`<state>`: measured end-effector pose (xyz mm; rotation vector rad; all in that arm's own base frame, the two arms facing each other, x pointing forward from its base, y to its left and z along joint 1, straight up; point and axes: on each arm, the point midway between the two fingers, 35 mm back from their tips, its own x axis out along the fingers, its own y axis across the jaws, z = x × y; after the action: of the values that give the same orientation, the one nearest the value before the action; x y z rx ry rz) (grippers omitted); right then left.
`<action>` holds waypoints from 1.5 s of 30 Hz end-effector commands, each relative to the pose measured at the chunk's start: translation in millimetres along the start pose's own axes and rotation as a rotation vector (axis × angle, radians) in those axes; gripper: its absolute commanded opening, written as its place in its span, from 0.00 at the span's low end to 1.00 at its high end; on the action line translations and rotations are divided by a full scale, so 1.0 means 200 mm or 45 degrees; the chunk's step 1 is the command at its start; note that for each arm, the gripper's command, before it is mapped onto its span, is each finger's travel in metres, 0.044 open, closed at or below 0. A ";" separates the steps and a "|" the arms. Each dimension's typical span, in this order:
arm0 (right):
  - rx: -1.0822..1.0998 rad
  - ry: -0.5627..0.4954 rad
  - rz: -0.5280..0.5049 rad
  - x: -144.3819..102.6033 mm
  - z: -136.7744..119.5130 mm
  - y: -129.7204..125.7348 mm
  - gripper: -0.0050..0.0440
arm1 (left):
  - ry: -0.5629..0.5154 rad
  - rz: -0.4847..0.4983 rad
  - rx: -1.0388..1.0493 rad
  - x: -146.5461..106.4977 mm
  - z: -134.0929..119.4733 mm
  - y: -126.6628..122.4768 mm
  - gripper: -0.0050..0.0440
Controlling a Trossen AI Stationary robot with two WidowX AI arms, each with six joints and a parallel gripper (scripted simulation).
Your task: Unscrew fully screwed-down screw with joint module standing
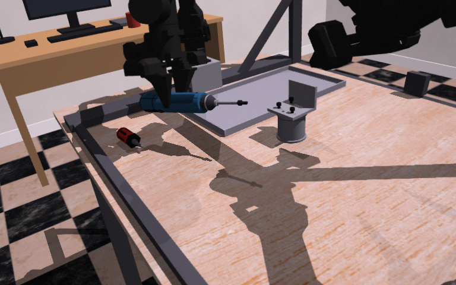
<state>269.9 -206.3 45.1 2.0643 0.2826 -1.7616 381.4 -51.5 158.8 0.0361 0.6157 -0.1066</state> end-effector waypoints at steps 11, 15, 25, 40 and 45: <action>0.526 -0.204 -0.266 0.04 0.29 -0.08 0.43 | -0.035 -0.003 -0.002 -0.02 0.05 0.00 1.00; 0.527 -0.201 -0.259 0.03 0.29 -0.07 0.43 | -0.035 -0.003 -0.002 -0.02 0.05 0.00 1.00; 0.521 -0.217 -0.288 0.09 0.30 -0.11 0.43 | -0.035 -0.003 -0.002 -0.02 0.05 0.00 1.00; 0.521 -0.210 -0.277 0.28 0.30 -0.12 0.43 | -0.035 -0.003 -0.002 -0.02 0.05 0.00 1.00; 0.520 -0.202 -0.263 0.26 0.30 -0.11 0.43 | -0.035 -0.003 -0.002 -0.02 0.05 0.00 1.00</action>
<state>210.8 -213.1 -26.2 2.1893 0.1310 -2.2940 381.4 -51.5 158.8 0.0361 0.6157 -0.1066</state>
